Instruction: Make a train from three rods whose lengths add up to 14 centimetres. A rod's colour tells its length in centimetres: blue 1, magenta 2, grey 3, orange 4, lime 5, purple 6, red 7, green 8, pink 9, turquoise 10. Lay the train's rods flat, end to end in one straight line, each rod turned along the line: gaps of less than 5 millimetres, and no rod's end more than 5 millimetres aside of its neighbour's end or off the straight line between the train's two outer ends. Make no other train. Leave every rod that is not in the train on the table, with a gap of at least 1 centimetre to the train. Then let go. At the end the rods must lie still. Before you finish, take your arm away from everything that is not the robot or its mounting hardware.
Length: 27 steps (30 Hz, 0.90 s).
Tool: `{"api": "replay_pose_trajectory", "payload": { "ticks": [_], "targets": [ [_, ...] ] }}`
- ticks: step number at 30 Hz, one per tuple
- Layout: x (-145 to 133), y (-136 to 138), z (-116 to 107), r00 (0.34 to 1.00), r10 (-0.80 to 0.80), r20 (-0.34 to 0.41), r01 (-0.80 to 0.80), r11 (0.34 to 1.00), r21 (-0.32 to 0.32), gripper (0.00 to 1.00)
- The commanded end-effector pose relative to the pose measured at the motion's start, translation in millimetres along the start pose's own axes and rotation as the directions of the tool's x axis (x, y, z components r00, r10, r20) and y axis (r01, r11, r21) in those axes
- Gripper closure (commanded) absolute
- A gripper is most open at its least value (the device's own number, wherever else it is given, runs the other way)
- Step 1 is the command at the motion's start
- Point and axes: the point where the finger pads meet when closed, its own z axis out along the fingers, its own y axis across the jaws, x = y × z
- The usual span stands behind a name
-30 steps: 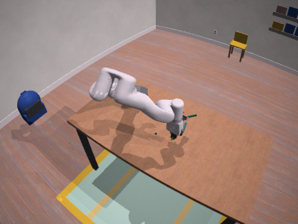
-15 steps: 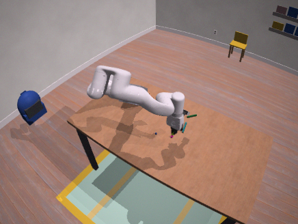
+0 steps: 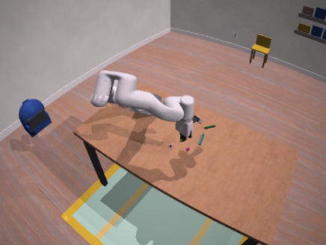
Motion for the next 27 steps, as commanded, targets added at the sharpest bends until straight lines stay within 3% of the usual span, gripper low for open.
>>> {"api": "replay_pose_trajectory", "payload": {
  "ticks": [1,5,27],
  "targets": [
    [-1.7,-40.2,-2.0,0.991,0.135,-0.005,-0.135,0.991,-0.020,0.96],
    [-3.0,-63.9,1.0,0.978,0.207,-0.006,-0.208,0.978,-0.020,0.96],
    [-3.0,-64.2,8.4,0.978,0.209,-0.007,-0.209,0.978,-0.020,0.96]
  ]
}}
